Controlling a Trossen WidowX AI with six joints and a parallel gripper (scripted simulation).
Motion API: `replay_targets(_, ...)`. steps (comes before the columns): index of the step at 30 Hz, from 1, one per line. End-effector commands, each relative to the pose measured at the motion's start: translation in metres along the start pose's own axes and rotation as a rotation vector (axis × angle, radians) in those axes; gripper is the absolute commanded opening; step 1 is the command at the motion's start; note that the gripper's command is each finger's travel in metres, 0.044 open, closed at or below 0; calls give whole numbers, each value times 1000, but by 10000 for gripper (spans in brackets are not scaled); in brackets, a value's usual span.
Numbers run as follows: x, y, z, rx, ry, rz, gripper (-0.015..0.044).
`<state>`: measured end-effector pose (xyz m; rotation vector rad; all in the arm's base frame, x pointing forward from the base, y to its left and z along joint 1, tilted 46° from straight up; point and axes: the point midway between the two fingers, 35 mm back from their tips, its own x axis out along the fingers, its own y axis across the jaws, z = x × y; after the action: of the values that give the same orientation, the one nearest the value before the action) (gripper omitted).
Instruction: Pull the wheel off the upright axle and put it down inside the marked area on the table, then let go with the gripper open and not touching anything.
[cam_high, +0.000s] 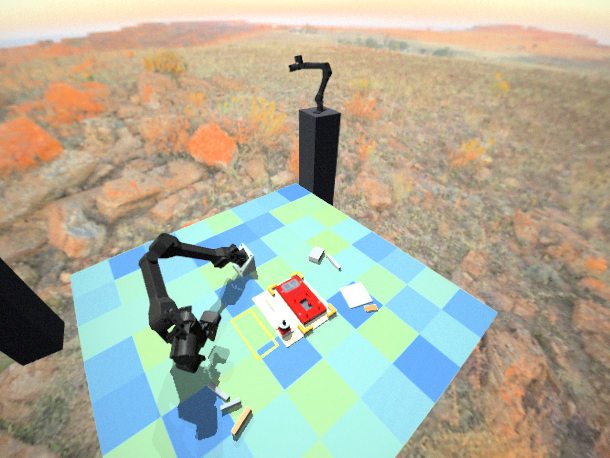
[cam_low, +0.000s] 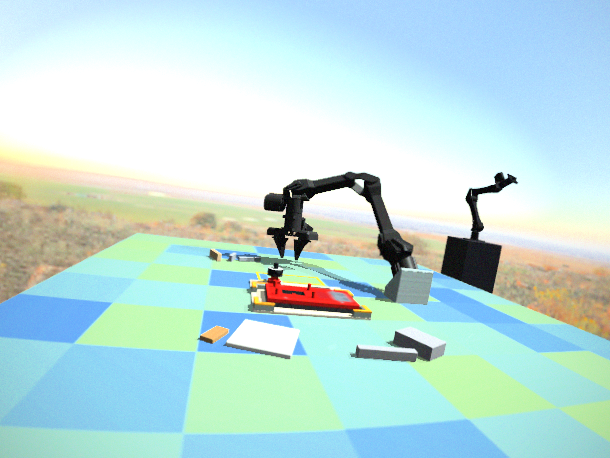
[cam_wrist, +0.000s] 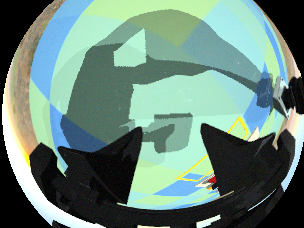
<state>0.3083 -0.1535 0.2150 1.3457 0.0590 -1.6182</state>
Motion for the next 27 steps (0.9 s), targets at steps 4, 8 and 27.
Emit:
replay_targets(4,-12,-29,-82,-296,8,-22,300)
replay_targets(8,-22,-54,-125,-461,-1,-19,300)
replay_targets(27,-55,-157,-225,-929,-78,53,300)
